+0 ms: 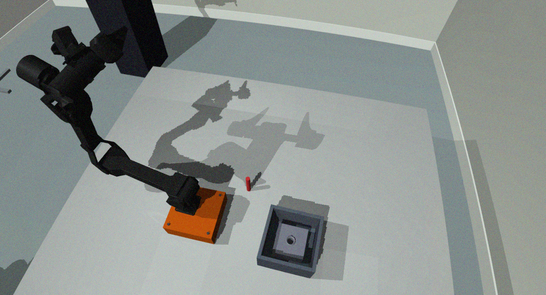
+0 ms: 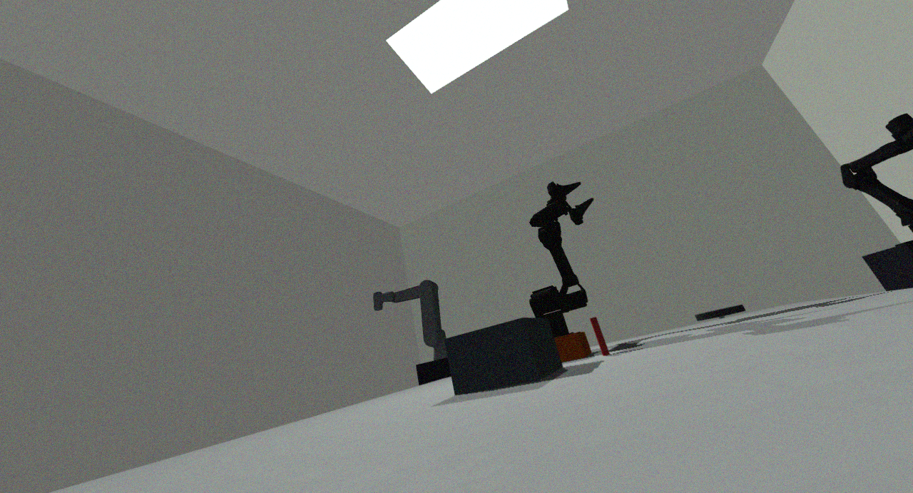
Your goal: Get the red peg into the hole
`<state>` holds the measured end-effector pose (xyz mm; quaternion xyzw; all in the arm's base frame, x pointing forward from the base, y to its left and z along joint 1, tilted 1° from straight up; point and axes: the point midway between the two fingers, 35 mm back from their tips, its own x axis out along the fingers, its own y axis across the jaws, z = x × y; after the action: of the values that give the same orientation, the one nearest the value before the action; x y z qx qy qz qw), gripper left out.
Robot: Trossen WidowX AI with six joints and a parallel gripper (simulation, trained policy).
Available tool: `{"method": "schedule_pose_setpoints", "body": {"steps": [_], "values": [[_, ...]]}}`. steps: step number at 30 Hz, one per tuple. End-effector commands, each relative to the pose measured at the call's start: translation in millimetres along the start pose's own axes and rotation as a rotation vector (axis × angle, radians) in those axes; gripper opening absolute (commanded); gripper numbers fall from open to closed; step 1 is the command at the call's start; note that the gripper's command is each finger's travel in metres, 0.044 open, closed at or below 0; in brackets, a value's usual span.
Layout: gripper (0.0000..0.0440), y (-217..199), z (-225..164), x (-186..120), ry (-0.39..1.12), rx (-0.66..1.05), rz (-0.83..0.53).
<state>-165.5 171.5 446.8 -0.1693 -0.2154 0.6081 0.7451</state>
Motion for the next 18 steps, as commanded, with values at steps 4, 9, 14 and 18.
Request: {"method": "schedule_pose_setpoints", "body": {"steps": [4,9,14,18], "values": [[0.044,-25.8,1.6,0.9,-0.043,0.033,-0.084],[0.044,-69.1,-8.5,2.1,-0.064,0.14,-0.197],[0.044,-110.8,-27.5,1.4,-0.062,0.284,-0.297],[0.044,-141.0,-46.0,-0.9,-0.054,0.4,-0.374]]}}
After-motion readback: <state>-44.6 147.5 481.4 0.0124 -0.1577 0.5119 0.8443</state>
